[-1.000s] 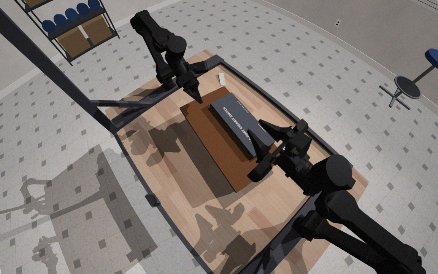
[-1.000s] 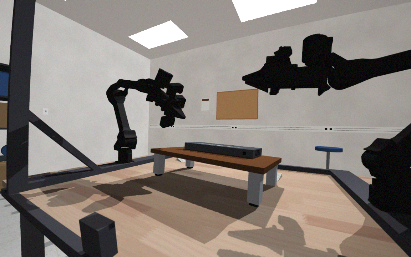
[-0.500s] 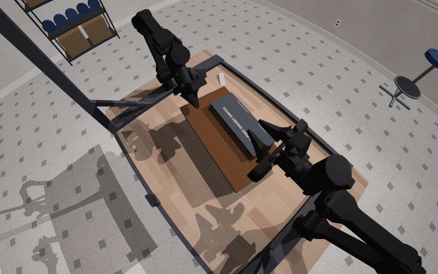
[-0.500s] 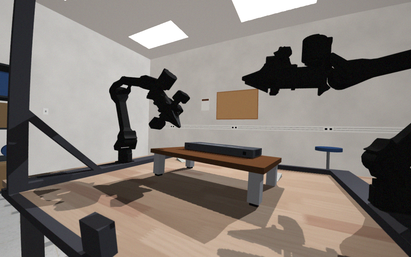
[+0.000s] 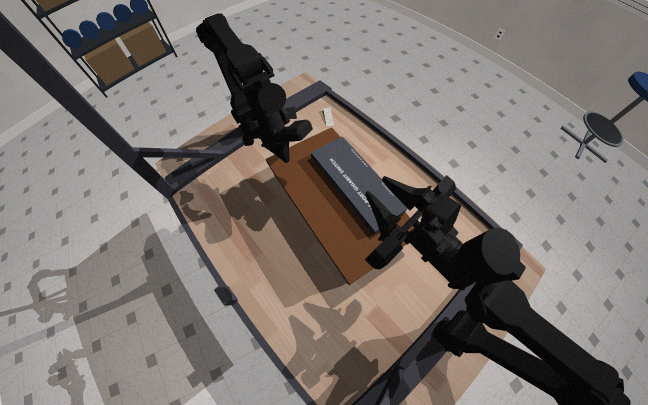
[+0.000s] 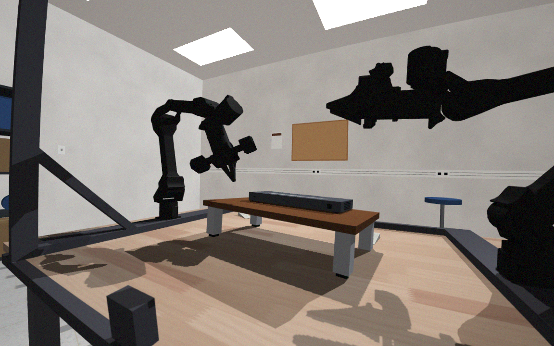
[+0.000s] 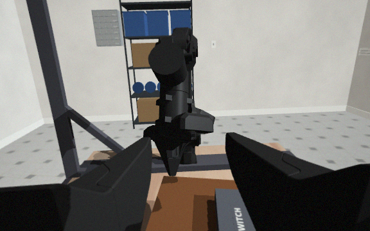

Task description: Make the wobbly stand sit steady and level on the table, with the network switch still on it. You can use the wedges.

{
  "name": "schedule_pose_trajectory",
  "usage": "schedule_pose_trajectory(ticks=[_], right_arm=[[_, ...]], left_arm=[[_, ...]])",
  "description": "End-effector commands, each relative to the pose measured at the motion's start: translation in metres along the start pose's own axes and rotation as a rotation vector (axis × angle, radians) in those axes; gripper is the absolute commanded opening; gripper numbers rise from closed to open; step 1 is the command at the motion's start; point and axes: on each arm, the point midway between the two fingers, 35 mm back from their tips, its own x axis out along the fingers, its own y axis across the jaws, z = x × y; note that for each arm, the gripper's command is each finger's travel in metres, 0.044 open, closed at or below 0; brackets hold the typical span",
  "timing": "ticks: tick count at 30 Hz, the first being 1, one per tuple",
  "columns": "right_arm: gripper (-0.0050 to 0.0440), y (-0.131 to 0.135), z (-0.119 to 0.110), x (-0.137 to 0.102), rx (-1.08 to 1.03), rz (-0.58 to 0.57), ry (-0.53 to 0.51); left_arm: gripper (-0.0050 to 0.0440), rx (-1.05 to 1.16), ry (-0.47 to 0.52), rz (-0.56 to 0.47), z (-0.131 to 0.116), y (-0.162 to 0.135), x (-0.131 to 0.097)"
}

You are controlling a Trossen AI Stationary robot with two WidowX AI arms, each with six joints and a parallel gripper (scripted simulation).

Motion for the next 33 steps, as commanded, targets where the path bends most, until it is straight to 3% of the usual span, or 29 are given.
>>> schedule_pose_trajectory(ticks=[1,9,15,26,33], right_arm=[[0.0187,-0.001,0.007,-0.001,0.005,-0.004,-0.020],[0.0187,-0.001,0.007,-0.001,0.005,-0.004,-0.020],[0.0187,-0.001,0.007,-0.001,0.005,-0.004,-0.020],[0.0187,-0.001,0.007,-0.001,0.005,-0.004,-0.020],[0.0187,-0.001,0.007,-0.001,0.005,-0.004,-0.020]], left_arm=[[-0.0050,-0.149,-0.034,0.042,-0.003,0.001,-0.005],[-0.0050,-0.430,-0.148,0.154,0.002,0.020,-0.003],[-0.0050,-0.499,-0.185,0.176,0.004,0.024,-0.003],[-0.0050,-0.902,-0.434,0.249,0.012,0.047,-0.010],[-0.0050,-0.905,-0.453,0.259,0.014,0.050,-0.011]])
